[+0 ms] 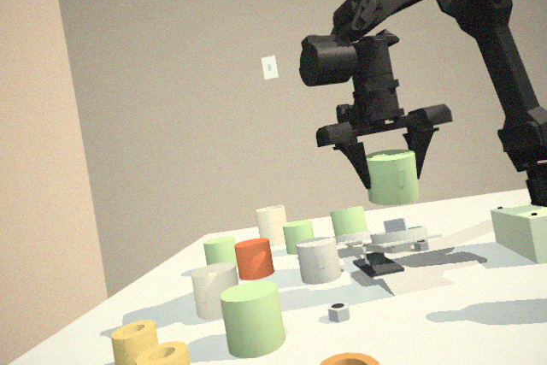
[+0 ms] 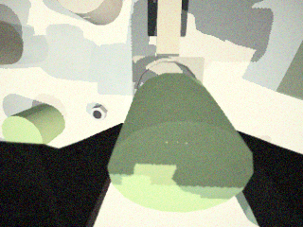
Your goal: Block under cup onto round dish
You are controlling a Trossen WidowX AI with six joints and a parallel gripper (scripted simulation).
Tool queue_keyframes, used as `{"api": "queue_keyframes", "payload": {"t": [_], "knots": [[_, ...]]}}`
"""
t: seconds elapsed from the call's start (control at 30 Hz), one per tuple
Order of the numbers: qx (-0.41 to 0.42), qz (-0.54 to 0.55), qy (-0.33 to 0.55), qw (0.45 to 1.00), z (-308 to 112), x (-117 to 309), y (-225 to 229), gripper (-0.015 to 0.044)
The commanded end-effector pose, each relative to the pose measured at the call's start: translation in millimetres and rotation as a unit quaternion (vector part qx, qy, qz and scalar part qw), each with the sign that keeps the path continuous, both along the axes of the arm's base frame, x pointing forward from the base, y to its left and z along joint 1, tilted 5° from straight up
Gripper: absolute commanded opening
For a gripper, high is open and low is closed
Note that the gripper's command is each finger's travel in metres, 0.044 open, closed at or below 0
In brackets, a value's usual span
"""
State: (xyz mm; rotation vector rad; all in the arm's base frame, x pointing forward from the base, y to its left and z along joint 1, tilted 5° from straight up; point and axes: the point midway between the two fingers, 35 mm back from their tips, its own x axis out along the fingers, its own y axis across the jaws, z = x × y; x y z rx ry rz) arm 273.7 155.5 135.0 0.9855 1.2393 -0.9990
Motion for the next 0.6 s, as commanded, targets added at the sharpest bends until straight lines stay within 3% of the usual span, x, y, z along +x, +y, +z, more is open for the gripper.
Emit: {"api": "queue_keyframes", "payload": {"t": [0.0,0.57], "knots": [[0.009,-0.003,-0.009,1.0,11.4,-0.2,1.3,0.0],[0.0,0.0,-0.001,1.0,14.1,-3.3,-0.8,0.0]]}}
